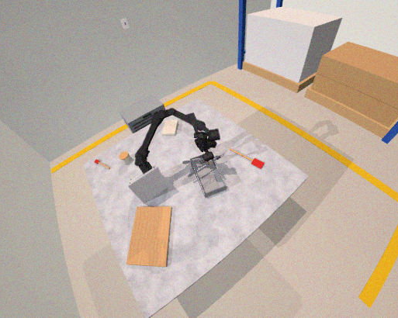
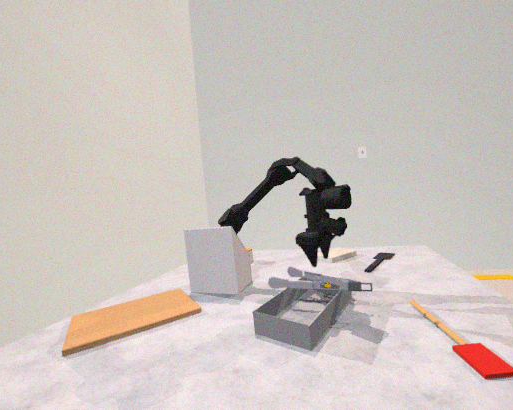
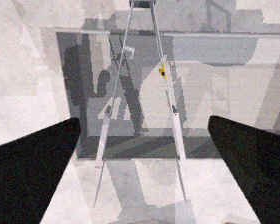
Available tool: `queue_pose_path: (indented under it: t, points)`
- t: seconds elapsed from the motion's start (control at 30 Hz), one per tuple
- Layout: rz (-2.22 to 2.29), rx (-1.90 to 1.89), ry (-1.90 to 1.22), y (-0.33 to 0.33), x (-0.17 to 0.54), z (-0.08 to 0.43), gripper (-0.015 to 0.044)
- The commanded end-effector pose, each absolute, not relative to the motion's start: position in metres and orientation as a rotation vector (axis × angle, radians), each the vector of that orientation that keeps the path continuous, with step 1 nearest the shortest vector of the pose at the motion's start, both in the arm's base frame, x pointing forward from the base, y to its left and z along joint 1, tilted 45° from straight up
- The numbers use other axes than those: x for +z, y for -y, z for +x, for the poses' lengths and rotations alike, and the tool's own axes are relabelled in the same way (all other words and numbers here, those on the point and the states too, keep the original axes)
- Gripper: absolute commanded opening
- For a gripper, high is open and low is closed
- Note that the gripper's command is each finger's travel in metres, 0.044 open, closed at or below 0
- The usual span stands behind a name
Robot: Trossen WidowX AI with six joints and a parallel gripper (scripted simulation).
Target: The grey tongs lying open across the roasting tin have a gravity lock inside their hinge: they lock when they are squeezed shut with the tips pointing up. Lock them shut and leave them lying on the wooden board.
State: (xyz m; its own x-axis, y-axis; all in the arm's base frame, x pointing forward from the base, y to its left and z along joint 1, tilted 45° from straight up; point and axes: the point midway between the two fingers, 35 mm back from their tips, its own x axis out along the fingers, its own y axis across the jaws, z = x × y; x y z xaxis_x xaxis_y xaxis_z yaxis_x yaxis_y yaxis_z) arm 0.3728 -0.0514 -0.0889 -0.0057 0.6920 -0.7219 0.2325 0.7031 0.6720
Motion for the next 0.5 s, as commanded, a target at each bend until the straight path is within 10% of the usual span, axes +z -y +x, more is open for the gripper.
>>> queue_pose_path:
  t: [0.0, 0.47]
  points:
    - [0.786, 0.423, -1.575, 0.05, -0.09, 0.373, 0.044]
    - [0.786, 0.421, -1.575, 0.036, -0.106, 0.375, 0.044]
